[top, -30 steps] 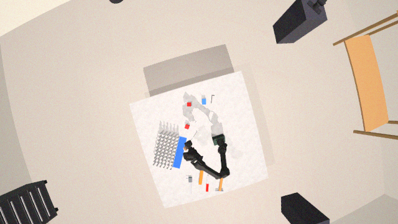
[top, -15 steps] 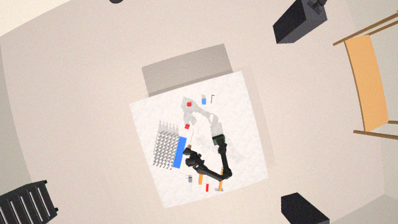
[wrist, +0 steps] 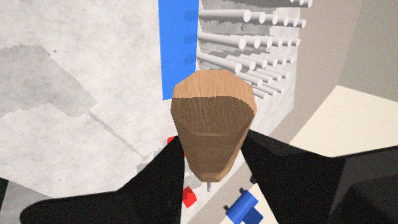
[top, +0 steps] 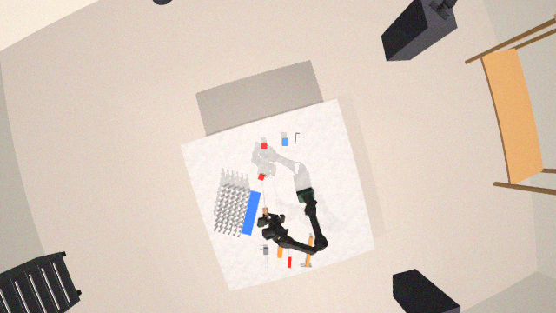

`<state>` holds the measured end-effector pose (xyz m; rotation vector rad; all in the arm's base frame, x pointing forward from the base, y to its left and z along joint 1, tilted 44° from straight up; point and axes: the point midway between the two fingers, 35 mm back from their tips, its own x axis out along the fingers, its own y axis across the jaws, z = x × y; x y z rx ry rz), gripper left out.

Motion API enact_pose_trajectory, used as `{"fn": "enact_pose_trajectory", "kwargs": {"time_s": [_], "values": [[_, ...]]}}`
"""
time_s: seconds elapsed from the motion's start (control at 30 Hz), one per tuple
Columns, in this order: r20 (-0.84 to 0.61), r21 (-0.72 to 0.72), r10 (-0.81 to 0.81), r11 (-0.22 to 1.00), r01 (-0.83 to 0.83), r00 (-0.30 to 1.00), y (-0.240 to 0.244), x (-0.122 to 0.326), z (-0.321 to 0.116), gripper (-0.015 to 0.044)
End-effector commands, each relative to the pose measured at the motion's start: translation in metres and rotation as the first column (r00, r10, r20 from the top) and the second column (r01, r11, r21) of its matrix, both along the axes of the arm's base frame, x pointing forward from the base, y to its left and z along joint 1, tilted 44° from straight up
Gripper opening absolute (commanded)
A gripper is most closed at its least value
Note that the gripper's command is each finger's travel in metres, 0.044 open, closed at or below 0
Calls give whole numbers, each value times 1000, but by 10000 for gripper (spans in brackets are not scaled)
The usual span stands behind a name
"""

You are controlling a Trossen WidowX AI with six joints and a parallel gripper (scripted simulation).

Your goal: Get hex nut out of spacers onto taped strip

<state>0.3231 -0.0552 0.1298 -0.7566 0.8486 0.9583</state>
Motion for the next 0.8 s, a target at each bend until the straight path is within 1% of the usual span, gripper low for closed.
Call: {"fn": "enact_pose_trajectory", "kwargs": {"time_s": [0.0,0.17,0.37,0.57,0.77], "values": [[44,-47,104,994,-102,994,6,-5,4,0],[99,-114,254,963,-243,962,17,-10,11,0],[151,-203,429,895,-397,890,28,-17,17,0],[184,-298,591,795,-529,785,40,-24,24,0],[197,-395,733,667,-631,651,51,-32,30,0]]}}
